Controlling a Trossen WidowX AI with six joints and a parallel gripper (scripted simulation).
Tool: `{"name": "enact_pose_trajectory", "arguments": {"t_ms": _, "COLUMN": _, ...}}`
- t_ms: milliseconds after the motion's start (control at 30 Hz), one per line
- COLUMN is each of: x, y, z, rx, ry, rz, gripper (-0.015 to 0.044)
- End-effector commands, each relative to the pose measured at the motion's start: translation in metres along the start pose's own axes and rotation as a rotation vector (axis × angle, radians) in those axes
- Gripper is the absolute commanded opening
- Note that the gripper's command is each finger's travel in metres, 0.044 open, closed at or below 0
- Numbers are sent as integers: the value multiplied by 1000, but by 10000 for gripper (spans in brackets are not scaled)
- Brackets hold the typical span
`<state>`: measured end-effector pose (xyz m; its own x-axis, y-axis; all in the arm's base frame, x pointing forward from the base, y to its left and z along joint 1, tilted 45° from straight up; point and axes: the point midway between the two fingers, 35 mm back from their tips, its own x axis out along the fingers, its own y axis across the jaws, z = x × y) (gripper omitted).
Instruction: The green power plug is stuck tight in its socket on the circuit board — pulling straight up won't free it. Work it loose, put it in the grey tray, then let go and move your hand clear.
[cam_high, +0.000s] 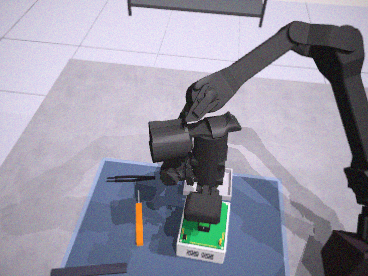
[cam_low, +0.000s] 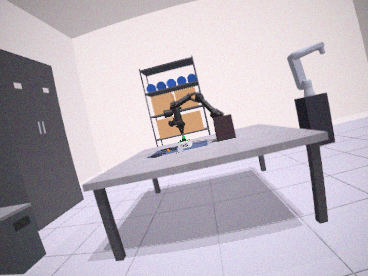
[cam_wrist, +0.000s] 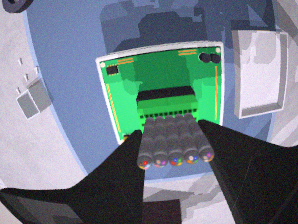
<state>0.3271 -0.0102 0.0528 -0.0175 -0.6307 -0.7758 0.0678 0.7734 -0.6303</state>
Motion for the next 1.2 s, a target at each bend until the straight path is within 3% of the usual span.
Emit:
{"name": "enact_pose_trajectory", "arguments": {"t_ms": 0, "x": -18, "y": 2, "z": -2, "rx": -5, "ry": -33, "rz": -24, "gripper": 0}}
{"name": "enact_pose_trajectory", "arguments": {"t_ms": 333, "x": -16, "y": 20, "z": -2, "rx": -2, "ry": -33, "rz": -232, "gripper": 0}}
{"name": "enact_pose_trajectory", "arguments": {"t_ms": 833, "x": -23, "y": -3, "z": -2, "rx": -7, "ry": -32, "rz": 43, "gripper": 0}}
{"name": "enact_pose_trajectory", "arguments": {"t_ms": 1167, "x": -23, "y": 16, "z": -2, "rx": -3, "ry": -33, "rz": -178, "gripper": 0}}
